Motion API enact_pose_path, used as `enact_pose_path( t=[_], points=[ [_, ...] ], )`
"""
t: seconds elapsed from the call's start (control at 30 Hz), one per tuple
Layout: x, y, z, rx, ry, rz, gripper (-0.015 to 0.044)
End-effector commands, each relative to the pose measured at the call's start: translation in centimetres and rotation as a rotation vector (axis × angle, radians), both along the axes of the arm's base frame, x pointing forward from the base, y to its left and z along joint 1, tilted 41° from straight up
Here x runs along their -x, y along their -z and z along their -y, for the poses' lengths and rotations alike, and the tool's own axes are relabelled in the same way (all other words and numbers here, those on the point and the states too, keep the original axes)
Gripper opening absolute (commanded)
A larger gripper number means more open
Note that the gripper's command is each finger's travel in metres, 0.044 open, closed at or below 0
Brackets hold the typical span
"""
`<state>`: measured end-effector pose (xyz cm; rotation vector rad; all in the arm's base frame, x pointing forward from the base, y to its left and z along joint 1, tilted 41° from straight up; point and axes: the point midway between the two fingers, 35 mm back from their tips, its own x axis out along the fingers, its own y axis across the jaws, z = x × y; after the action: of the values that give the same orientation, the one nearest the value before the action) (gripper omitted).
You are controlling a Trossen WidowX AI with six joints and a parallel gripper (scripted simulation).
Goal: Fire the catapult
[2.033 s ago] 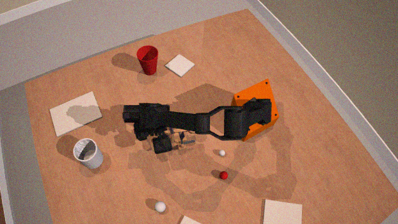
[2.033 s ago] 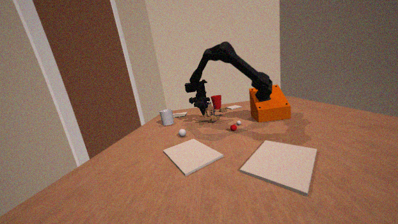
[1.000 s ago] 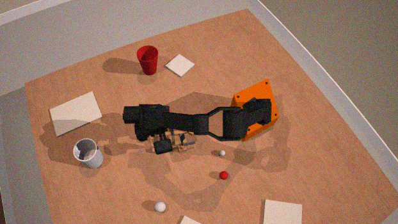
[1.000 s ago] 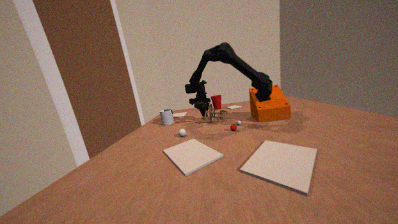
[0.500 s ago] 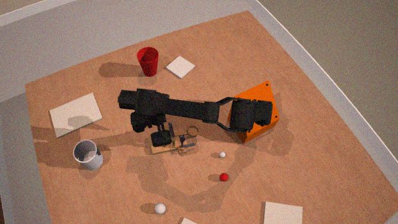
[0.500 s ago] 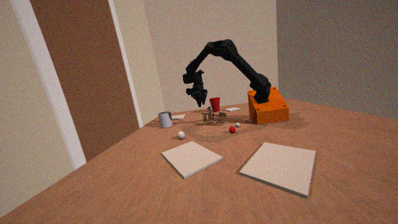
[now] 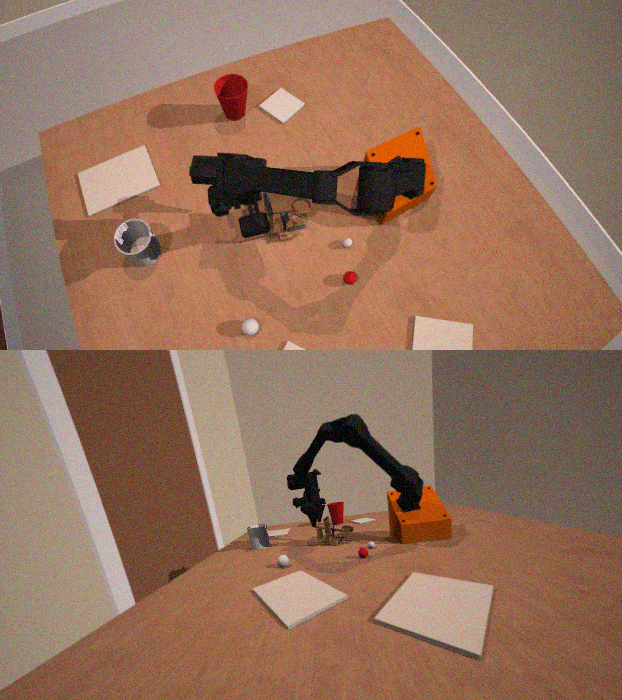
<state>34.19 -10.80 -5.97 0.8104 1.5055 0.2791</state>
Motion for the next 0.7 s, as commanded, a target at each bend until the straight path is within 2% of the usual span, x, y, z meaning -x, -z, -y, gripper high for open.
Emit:
enact_pose_path(
  t=[0.0,0.67],
  points=[
    [-0.1,0.4,-0.3,-0.003,0.008,0.002,0.044],
    [-0.5,2.9,-2.4,-0.005,0.008,0.002,0.044]
  ],
)
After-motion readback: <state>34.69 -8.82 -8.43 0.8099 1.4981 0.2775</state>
